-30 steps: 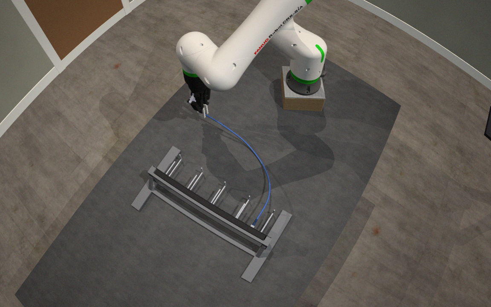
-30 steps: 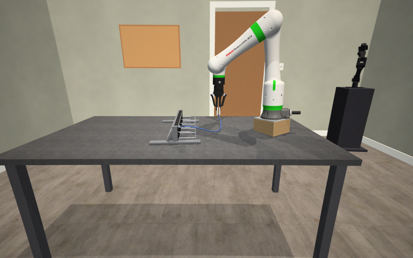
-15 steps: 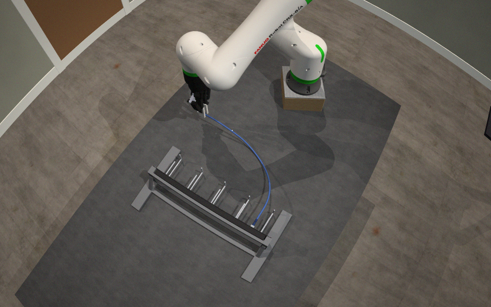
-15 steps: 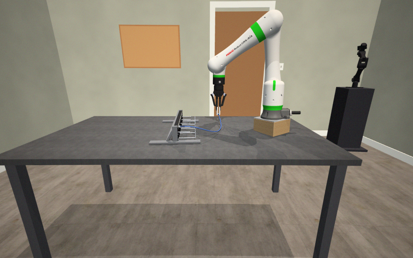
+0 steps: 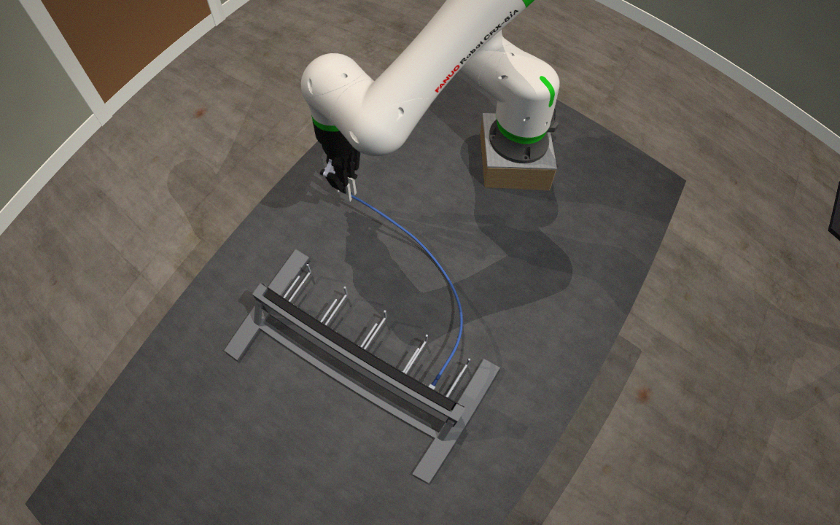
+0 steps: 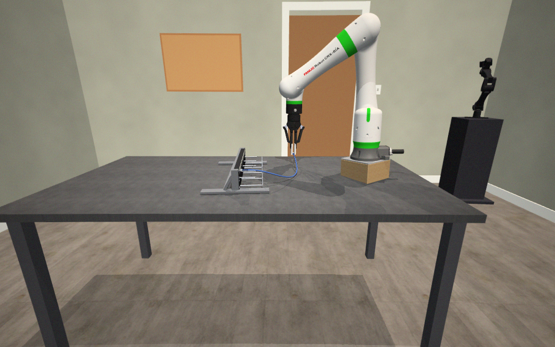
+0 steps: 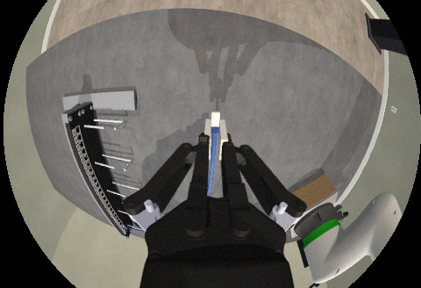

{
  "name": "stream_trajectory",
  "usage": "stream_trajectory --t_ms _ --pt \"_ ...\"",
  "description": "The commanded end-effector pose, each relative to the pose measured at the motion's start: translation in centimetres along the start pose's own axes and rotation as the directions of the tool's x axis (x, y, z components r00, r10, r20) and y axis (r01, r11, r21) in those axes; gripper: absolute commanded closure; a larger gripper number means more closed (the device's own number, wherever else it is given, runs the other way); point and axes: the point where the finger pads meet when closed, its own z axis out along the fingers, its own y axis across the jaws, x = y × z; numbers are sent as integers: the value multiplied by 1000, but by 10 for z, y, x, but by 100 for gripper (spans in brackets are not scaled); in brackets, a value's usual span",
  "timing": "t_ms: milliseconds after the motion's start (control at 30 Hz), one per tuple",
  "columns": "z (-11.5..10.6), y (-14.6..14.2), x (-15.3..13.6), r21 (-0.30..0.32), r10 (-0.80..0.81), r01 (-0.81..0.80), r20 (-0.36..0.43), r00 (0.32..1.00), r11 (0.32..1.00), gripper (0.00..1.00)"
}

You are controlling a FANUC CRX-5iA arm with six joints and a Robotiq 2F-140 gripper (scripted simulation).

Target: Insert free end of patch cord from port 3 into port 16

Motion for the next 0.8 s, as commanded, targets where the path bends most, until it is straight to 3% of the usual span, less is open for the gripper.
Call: stream_trajectory --t_ms 0,767 --pt "0 0 0 0 0 0 0 1000 1000 100" --pt "-1 -5 -3 0 -34 34 0 999 999 100"
